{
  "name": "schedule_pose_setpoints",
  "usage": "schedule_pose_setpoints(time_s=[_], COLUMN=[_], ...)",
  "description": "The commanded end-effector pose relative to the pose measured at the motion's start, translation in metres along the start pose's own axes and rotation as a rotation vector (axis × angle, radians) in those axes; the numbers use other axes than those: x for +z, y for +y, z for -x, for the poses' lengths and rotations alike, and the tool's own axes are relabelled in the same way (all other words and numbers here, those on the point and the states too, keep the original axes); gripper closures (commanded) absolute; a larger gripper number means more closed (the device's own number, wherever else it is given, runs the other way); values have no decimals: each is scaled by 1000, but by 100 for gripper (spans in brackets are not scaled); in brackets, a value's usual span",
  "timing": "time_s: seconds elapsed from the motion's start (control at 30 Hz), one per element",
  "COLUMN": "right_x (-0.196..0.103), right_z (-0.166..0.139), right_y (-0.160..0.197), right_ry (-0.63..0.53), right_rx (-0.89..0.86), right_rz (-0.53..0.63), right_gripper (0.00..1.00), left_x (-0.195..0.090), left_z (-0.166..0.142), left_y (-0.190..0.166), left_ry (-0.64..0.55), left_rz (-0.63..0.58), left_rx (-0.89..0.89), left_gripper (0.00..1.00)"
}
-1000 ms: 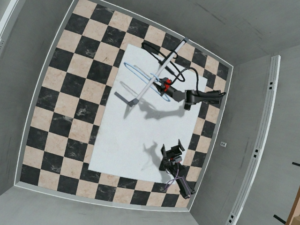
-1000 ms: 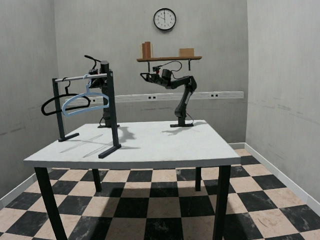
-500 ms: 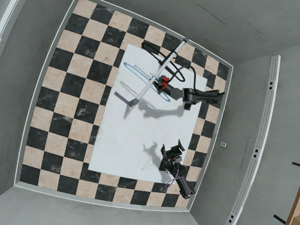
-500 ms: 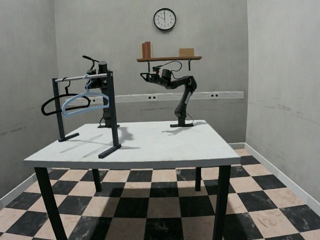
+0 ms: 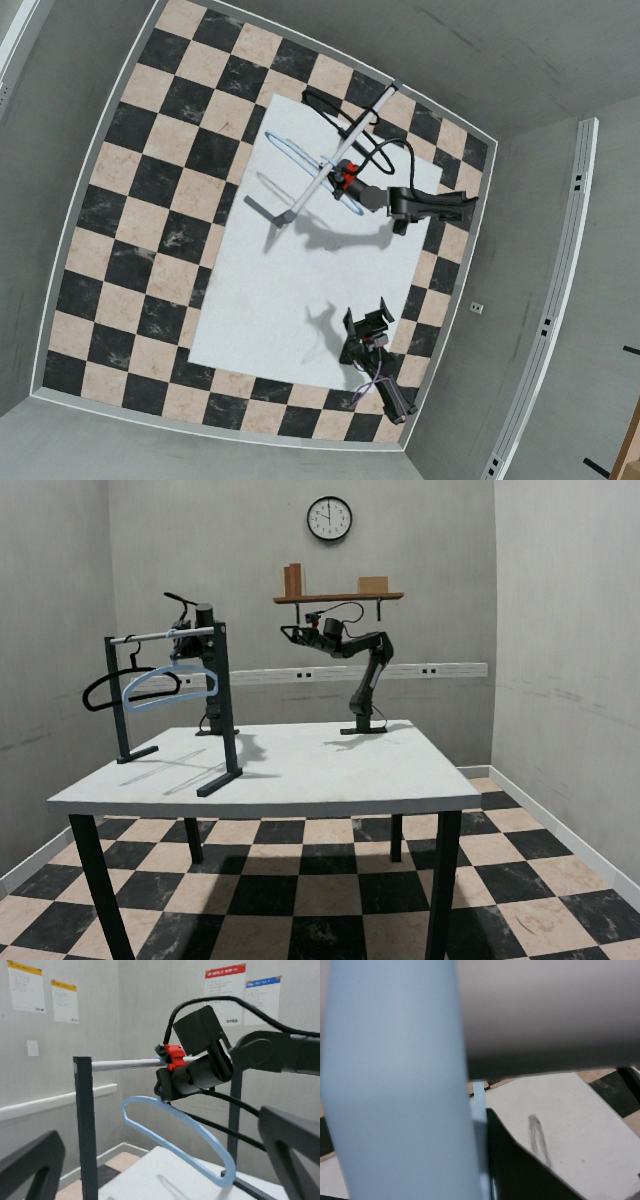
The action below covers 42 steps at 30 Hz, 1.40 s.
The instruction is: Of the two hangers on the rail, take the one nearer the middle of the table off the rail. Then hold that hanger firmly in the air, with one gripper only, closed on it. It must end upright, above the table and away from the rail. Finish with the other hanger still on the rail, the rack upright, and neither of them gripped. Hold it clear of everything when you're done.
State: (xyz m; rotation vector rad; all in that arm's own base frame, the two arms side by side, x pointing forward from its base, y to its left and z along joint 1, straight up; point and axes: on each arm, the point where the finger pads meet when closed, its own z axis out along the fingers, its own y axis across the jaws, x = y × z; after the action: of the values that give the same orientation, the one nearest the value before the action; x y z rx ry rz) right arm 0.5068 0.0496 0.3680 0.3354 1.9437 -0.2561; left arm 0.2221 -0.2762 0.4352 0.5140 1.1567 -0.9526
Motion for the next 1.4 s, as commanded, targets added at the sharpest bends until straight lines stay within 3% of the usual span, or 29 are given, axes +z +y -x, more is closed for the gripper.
schedule_pose_setpoints(time_s=[0.0, 0.13, 0.4, 0.9, 1.37], right_x=[-16, -14, -25, -49, -117], right_z=[29, 28, 55, 63, 35], right_y=[-6, -4, -5, -2, -1], right_ry=[-71, -45, -45, -58, -24], right_rx=[45, 26, 25, 27, 7], right_rz=[6, -1, -1, 40, 81], right_gripper=[100, 100, 100, 100, 100], left_x=[0, 0, 0, 0, 0], left_z=[7, 7, 7, 7, 7], left_y=[-1, -1, -1, -1, -1], left_ry=[-23, -23, -23, -23, -23], left_rz=[0, 0, 0, 0, 0], left_rx=[1, 1, 1, 1, 1], left_gripper=[0, 0, 0, 0, 0])
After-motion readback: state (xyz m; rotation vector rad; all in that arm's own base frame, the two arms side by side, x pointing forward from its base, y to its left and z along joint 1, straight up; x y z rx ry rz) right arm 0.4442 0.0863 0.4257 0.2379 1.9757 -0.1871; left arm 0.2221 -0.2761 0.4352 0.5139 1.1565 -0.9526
